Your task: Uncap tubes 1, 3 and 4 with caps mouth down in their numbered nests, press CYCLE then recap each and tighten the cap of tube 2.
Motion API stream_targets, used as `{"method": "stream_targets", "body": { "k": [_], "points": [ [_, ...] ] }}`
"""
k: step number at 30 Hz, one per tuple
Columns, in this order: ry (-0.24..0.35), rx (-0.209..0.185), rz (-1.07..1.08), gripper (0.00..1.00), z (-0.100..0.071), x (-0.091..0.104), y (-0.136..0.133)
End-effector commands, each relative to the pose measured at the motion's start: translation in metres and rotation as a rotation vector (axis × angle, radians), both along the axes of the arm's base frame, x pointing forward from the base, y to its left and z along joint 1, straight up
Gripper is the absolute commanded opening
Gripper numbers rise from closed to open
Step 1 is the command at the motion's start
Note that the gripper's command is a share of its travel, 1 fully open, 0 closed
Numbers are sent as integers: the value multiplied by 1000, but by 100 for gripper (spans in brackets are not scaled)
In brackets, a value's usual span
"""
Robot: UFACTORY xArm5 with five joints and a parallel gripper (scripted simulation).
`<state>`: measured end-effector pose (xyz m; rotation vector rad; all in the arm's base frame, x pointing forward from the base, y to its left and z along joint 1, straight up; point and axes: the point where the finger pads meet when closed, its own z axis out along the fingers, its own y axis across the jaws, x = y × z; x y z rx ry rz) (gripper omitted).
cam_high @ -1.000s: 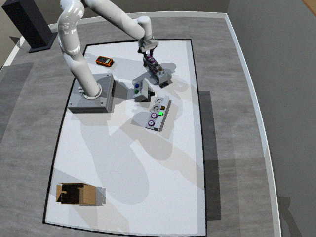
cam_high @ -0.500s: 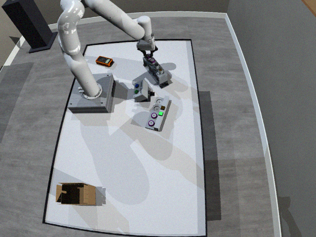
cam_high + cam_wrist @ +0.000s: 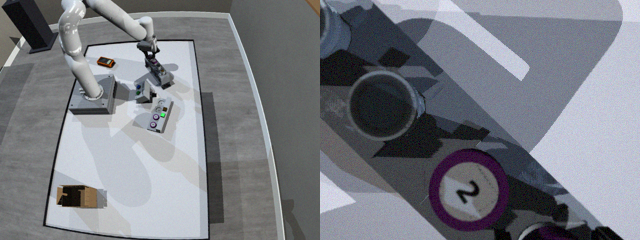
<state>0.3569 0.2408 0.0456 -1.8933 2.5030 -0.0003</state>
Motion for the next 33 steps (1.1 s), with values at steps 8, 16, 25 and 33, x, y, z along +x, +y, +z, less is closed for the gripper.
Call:
{"method": "stream_targets", "body": {
  "k": [8,16,25,33],
  "points": [
    [-5,4,302,46,3,2,1],
    [-6,3,583,46,3,2,1],
    [-8,1,940,46,3,2,1],
    [-9,-1,1238,46,3,2,1]
  ]
}}
